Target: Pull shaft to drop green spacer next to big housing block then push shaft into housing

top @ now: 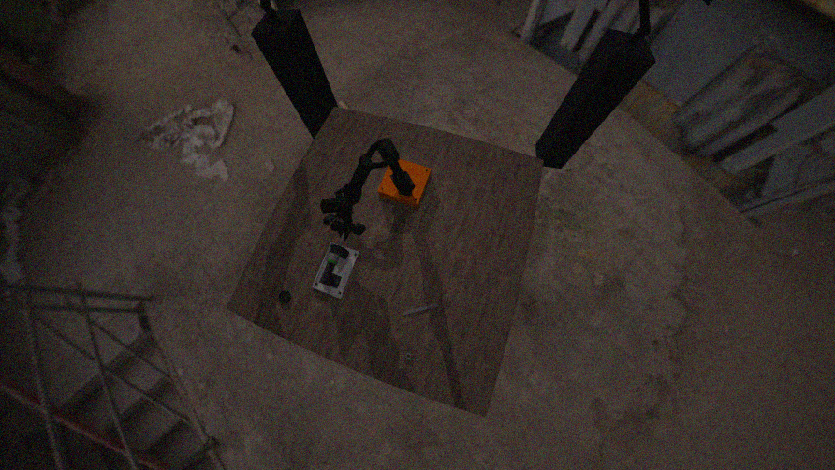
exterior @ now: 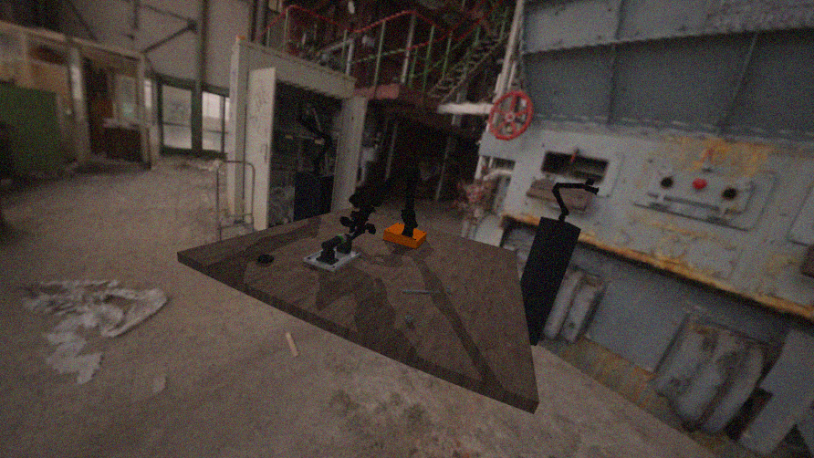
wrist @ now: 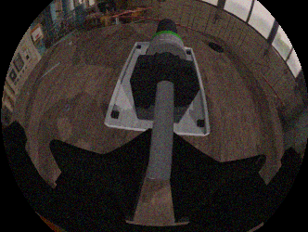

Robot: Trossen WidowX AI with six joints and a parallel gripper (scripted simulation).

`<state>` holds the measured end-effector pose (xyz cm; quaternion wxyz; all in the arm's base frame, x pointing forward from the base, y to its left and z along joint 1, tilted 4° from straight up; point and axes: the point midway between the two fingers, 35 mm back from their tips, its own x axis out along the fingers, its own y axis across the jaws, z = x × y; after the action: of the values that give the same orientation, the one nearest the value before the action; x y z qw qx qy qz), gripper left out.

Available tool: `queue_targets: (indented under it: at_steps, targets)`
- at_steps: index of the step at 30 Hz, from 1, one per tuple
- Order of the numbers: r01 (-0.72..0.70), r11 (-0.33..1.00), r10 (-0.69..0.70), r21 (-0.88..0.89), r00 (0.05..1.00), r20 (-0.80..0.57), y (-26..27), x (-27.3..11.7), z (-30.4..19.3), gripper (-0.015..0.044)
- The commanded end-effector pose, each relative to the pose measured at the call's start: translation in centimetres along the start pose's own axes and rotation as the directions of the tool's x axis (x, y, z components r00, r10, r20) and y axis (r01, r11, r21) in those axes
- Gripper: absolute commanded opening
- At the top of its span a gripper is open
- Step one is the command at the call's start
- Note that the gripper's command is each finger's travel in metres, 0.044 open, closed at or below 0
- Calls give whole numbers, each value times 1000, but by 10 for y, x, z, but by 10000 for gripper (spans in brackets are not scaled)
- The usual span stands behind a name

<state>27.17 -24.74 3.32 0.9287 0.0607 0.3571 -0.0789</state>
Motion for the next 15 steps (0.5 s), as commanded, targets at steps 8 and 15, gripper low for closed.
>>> queue_targets:
  at_steps: [8,15]
  targets:
    - [1,1000,-1,-4,1000,0,0,-2,-1,0]
    - [1,1000,-1,-4,1000,0,0,-2,-2,0]
